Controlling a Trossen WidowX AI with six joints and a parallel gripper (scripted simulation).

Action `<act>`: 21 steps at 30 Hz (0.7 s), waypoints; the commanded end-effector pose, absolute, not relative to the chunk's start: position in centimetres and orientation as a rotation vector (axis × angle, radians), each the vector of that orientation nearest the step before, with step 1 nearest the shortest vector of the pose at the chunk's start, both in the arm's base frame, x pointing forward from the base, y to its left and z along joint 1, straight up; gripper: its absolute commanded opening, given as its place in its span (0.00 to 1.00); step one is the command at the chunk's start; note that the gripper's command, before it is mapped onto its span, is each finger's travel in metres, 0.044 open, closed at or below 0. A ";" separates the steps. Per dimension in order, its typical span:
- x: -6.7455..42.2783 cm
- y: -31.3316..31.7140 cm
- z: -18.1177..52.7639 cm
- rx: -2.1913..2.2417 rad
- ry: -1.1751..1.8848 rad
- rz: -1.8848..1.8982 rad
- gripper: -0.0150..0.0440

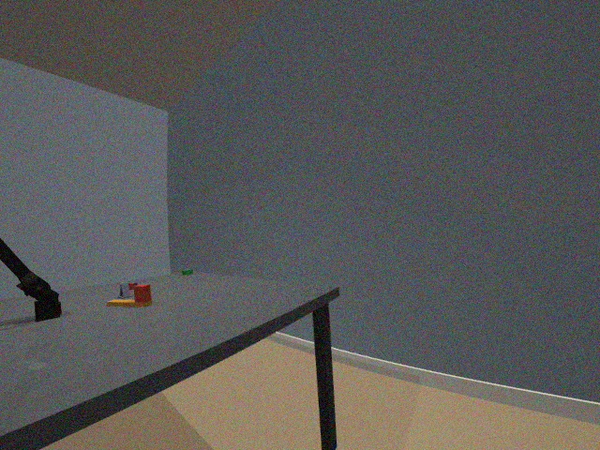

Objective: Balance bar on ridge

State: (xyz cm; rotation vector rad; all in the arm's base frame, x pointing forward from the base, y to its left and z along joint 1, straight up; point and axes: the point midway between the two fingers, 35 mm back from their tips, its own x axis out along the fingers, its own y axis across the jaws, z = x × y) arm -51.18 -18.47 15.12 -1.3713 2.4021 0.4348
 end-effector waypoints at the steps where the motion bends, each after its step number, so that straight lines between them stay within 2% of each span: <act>1: -51.1 -18.5 15.1 -1.373 2.401 0.437 0.89; 3: -50.9 -19.0 15.1 -1.388 2.394 0.451 0.80; 4: -50.7 -19.4 15.1 -1.401 2.388 0.464 0.79; 11: -48.1 -23.7 15.1 -1.540 2.322 0.609 0.79; 21: -43.6 -29.4 15.9 -1.760 2.209 1.009 0.79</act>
